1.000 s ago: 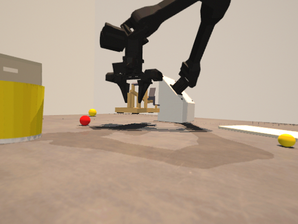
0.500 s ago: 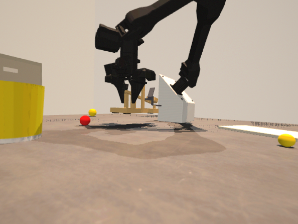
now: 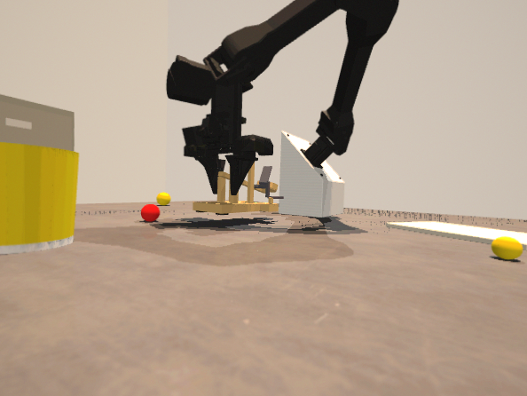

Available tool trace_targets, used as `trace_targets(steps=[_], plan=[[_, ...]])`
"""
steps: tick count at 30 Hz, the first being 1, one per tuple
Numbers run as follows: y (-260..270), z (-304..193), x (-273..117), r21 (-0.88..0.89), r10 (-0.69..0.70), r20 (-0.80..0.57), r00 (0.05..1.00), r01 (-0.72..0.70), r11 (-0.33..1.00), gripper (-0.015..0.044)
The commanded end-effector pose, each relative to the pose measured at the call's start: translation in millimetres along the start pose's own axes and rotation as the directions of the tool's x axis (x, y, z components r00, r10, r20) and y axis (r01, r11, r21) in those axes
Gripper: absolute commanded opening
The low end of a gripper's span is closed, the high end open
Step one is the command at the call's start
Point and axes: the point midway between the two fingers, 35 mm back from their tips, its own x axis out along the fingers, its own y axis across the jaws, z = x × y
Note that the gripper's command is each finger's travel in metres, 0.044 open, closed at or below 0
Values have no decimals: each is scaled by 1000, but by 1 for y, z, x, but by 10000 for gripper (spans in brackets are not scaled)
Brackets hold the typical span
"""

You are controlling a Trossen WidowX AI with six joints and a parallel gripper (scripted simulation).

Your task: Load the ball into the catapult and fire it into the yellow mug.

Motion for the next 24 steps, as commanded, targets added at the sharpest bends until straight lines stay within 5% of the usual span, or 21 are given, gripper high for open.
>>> trace_targets(steps=[1, 18, 24], plan=[[0, 0, 4, 6, 2, 5, 1000, -2, 1000, 0], [0, -1, 20, 0, 1, 0, 1000, -1, 1000, 0], [0, -1, 20, 0, 1, 0, 1000, -1, 1000, 157]])
